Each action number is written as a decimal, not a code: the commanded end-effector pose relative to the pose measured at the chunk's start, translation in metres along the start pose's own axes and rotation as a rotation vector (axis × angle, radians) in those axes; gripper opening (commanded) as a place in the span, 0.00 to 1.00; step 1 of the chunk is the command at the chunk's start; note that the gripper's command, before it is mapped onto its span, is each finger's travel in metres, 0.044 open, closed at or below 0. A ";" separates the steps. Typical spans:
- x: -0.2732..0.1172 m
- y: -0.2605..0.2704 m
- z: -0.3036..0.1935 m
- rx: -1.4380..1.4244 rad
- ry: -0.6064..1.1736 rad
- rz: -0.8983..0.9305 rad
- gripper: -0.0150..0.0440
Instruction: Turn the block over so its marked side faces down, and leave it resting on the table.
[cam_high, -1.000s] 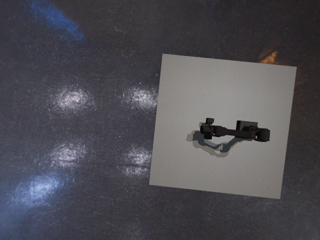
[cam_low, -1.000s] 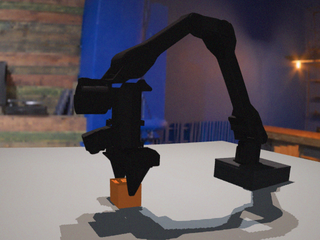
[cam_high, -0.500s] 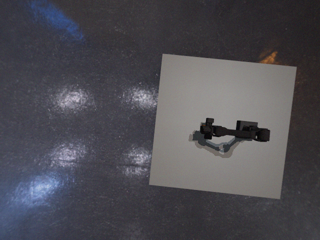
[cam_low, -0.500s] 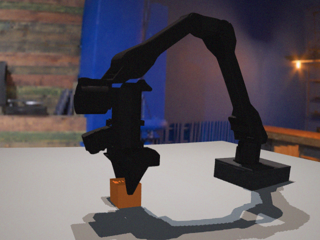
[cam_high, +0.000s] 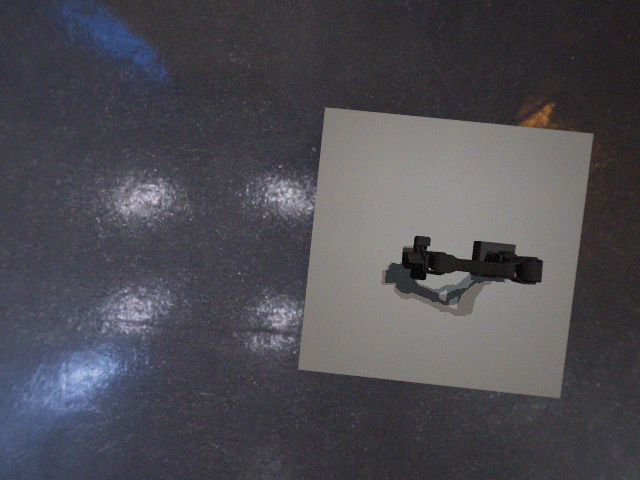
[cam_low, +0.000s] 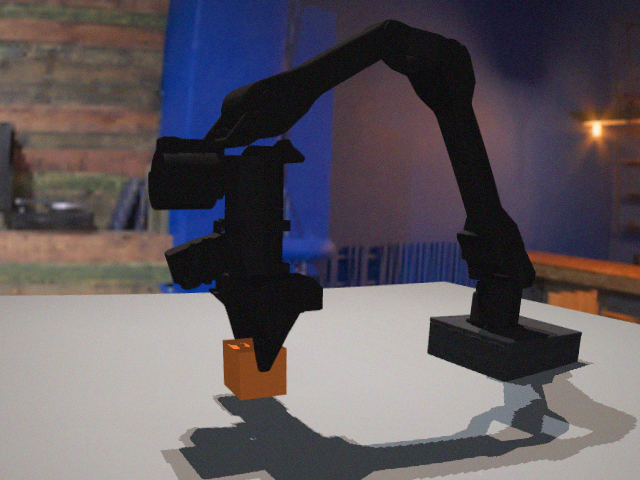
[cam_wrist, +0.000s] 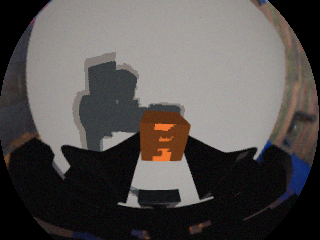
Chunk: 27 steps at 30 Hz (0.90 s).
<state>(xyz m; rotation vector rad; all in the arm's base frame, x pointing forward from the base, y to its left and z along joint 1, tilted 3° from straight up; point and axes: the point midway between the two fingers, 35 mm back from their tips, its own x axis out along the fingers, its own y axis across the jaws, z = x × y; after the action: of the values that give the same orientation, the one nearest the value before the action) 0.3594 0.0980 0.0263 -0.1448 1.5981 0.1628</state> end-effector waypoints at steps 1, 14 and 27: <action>-0.010 0.000 0.003 -0.004 -0.020 0.002 0.25; -0.004 0.000 0.006 -0.006 -0.176 0.001 0.25; -0.002 0.001 0.004 -0.005 -0.369 0.001 0.25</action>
<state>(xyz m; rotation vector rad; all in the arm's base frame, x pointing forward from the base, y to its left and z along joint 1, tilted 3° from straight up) 0.3628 0.0993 0.0228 -0.1202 1.2875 0.1859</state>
